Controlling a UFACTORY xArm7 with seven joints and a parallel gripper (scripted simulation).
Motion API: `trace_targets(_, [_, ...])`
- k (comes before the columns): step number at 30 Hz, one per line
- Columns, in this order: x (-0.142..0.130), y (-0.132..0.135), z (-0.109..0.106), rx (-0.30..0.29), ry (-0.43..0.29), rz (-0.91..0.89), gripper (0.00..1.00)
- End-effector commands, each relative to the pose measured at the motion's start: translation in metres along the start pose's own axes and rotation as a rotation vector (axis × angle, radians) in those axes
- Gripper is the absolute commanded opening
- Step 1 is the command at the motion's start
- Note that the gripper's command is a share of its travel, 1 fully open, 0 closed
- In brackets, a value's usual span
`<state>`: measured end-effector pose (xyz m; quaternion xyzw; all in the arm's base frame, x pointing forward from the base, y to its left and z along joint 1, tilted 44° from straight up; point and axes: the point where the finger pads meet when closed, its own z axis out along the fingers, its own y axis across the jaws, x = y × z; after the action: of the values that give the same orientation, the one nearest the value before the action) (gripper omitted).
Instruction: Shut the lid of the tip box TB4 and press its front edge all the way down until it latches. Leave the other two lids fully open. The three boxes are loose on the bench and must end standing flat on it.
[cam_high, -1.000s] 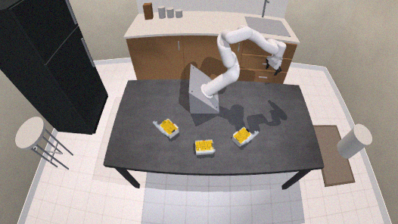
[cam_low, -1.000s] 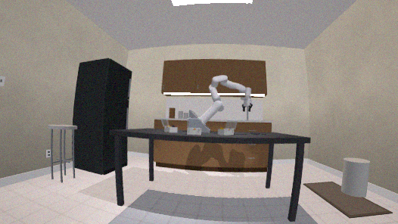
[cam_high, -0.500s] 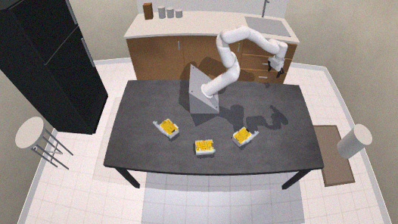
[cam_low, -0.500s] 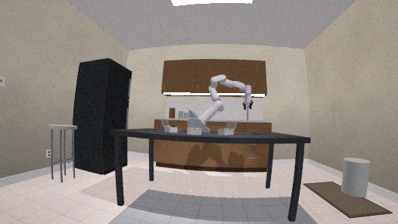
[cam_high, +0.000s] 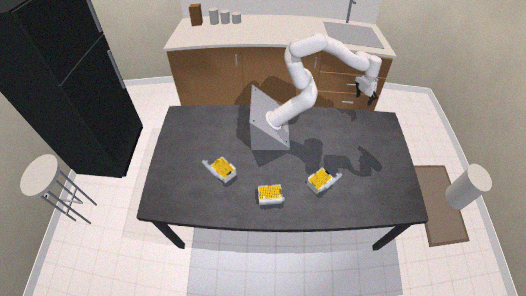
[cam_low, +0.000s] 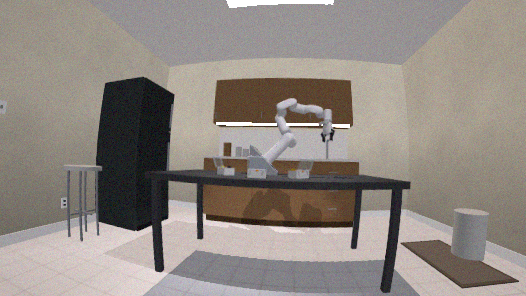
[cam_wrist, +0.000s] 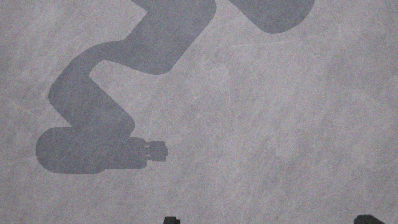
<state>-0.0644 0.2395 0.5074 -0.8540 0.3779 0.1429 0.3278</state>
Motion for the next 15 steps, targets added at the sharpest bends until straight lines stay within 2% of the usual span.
trace_targets(1, [0.011,-0.011,-0.007,0.027,0.009,0.019,1.0])
trace_targets(3, [0.019,-0.017,-0.01,0.055,0.023,0.041,1.0])
trace_targets(12, [0.045,-0.037,-0.02,0.055,0.023,0.041,1.0])
trace_targets(14, [0.053,-0.042,-0.023,0.099,0.05,0.084,1.0])
trace_targets(15, [0.058,-0.044,-0.025,0.1,0.051,0.084,1.0])
